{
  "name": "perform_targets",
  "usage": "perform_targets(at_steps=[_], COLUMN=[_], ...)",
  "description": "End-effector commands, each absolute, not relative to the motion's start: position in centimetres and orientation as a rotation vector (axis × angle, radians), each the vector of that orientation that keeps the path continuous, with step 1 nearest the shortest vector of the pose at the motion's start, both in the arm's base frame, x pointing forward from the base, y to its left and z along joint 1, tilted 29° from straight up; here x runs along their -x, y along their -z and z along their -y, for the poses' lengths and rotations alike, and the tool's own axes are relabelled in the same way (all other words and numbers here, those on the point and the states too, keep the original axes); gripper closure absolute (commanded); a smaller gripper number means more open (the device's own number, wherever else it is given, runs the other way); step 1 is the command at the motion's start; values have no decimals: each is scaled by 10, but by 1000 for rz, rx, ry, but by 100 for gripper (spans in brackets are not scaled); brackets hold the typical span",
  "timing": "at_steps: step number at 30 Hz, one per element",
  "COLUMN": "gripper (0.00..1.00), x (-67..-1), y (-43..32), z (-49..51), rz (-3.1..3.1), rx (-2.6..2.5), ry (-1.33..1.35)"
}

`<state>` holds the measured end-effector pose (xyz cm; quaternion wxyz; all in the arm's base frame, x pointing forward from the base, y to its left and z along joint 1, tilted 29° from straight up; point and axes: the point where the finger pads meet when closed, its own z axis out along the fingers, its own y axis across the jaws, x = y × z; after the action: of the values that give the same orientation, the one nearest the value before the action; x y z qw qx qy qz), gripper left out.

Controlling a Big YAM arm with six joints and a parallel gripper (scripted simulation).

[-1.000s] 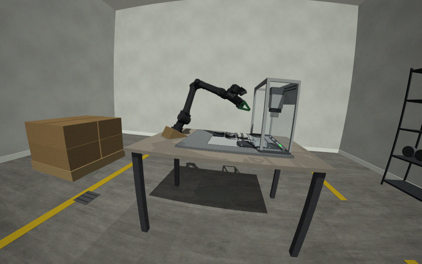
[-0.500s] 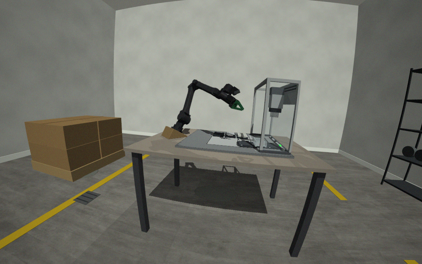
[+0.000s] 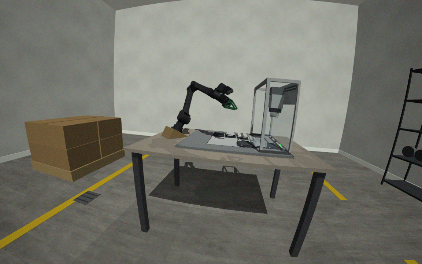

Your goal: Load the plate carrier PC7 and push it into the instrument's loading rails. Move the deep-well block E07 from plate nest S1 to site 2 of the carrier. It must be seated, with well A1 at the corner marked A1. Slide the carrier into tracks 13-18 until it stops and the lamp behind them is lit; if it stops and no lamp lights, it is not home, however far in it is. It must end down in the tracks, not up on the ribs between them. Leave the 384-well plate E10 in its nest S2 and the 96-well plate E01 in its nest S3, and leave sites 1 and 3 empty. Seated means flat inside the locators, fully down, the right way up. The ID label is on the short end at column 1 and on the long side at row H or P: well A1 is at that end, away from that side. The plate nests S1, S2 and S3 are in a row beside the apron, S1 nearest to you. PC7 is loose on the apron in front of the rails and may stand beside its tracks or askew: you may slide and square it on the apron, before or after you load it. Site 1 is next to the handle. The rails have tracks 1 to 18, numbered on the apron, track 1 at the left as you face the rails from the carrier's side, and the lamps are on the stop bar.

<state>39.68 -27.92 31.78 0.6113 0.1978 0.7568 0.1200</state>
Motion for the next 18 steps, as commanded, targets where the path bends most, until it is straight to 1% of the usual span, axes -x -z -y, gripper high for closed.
perform_targets(at_steps=[1,2,11,12,13,18], gripper=[0,0,0,0,0,0], x=[-398,-408,-419,-415,-422,-429], y=[-344,-340,-313,-292,-305,-286], z=[295,283,275,268,272,265], rz=[-1770,-1809,-2037,-2090,-2102,-2264], rx=[-418,-391,-377,-394,-370,-352], ry=[-229,-257,-312,-344,-330,-377])
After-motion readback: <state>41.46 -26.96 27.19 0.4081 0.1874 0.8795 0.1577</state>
